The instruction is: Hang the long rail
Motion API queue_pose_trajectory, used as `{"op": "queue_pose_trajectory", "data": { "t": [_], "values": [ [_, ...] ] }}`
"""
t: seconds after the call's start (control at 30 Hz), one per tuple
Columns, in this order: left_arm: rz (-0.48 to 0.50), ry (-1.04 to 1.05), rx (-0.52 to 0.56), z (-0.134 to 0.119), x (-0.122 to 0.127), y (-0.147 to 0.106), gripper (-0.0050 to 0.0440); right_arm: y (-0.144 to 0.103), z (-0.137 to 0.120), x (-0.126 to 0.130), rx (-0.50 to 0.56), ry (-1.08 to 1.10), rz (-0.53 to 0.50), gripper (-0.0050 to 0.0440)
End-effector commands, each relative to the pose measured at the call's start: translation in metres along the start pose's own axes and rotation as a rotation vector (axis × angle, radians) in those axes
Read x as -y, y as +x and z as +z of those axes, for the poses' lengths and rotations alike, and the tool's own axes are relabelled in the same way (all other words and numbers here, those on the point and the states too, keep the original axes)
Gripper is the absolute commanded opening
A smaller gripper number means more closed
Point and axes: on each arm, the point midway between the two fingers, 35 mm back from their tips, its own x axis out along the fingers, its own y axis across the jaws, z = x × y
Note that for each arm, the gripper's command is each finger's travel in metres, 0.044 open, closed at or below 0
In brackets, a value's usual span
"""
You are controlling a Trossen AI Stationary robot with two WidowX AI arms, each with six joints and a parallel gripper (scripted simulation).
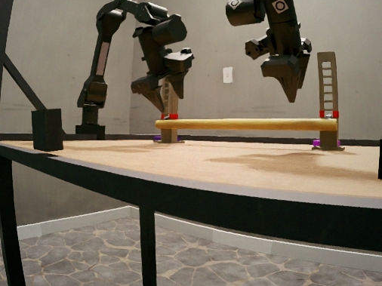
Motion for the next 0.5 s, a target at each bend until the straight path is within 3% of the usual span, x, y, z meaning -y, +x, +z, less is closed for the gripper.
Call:
{"op": "queue_pose_trajectory", "data": {
  "t": [0.0, 0.17, 0.23, 0.47],
  "values": [
    [-0.072, -0.103, 0.101, 0.007, 0.012, -0.025, 0.0440, -0.020, 0.010, -0.004, 0.120, 0.040, 0.044, 0.0334],
    [-0.163, -0.306, 0.152, 0.005, 0.018, -0.038, 0.0440, -0.060, 0.032, -0.020, 0.387, 0.097, 0.154, 0.0334],
    [-0.163, -0.306, 0.152, 0.005, 0.018, -0.038, 0.0440, -0.060, 0.032, -0.020, 0.387, 0.097, 0.154, 0.0334],
    [-0.265, -0.559, 0.176, -0.001, 0.019, -0.049, 0.0440, -0.125, 0.048, -0.035, 0.730, 0.138, 0.311, 0.0334]
  ]
}}
